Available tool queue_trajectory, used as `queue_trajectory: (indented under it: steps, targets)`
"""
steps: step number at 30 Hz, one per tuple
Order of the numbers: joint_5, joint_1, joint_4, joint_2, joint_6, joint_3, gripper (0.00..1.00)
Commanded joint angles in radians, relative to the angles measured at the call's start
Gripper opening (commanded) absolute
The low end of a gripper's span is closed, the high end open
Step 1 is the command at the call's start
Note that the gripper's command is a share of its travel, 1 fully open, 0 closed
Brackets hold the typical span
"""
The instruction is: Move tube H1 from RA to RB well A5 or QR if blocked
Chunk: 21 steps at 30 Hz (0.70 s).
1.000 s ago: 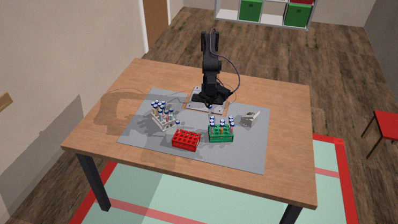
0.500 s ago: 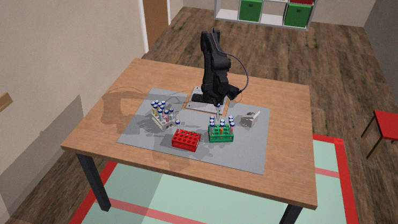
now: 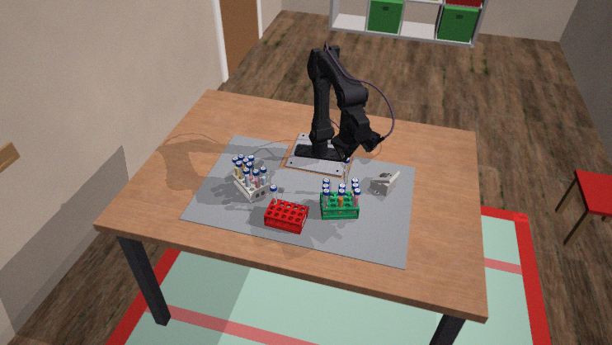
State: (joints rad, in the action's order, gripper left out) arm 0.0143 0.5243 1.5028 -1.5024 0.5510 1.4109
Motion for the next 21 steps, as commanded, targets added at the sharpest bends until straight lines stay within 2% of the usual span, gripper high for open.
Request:
queue_trajectory:
  steps: [1,7,21]
  targets:
    - [-0.002,0.010,-0.004,-0.022,-0.039,0.042,0.00]
    - [0.000,-0.014,-0.010,-0.036,-0.033,0.065,0.00]
    - [0.001,-0.036,-0.013,-0.130,0.002,0.149,0.00]
